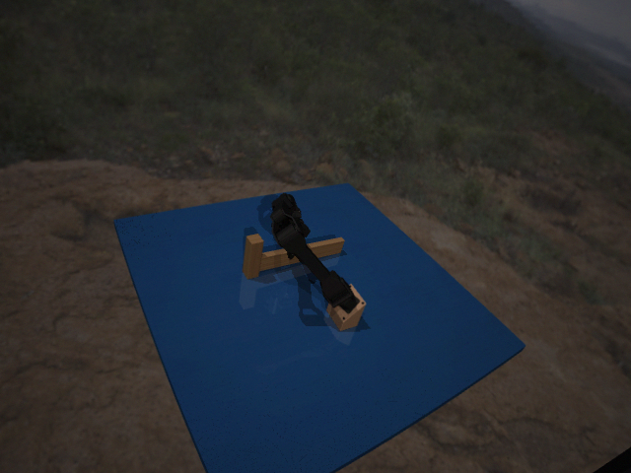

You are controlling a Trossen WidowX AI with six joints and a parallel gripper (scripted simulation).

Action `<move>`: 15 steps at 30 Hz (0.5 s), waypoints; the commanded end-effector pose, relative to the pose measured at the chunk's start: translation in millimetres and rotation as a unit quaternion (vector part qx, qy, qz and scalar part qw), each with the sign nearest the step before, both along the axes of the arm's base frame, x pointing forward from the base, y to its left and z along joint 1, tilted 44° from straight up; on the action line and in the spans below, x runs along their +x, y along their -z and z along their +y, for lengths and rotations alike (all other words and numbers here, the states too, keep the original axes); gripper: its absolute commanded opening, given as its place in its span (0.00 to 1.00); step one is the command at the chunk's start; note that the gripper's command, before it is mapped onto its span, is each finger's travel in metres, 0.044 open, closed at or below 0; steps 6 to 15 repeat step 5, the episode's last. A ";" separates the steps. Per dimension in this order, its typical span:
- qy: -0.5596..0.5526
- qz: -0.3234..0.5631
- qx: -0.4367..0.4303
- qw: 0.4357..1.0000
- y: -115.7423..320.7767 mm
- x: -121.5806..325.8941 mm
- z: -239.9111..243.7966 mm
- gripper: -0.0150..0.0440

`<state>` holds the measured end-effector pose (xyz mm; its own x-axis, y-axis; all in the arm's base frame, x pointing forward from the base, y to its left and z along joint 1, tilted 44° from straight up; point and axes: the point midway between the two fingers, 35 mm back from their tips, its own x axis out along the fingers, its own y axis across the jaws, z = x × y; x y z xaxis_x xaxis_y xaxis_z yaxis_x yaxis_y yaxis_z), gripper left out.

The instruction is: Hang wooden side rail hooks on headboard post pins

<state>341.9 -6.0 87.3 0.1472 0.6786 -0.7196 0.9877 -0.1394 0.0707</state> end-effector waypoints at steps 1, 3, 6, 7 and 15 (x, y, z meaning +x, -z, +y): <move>0.001 0.001 0.000 1.000 0.0 0.1 0.1 1.00; 0.001 0.001 0.000 1.000 0.0 0.1 0.1 1.00; 0.001 0.001 0.000 1.000 0.0 0.1 0.1 1.00; 0.001 0.001 0.000 1.000 0.0 0.1 0.1 1.00; 0.001 0.001 0.000 1.000 0.0 0.1 0.1 1.00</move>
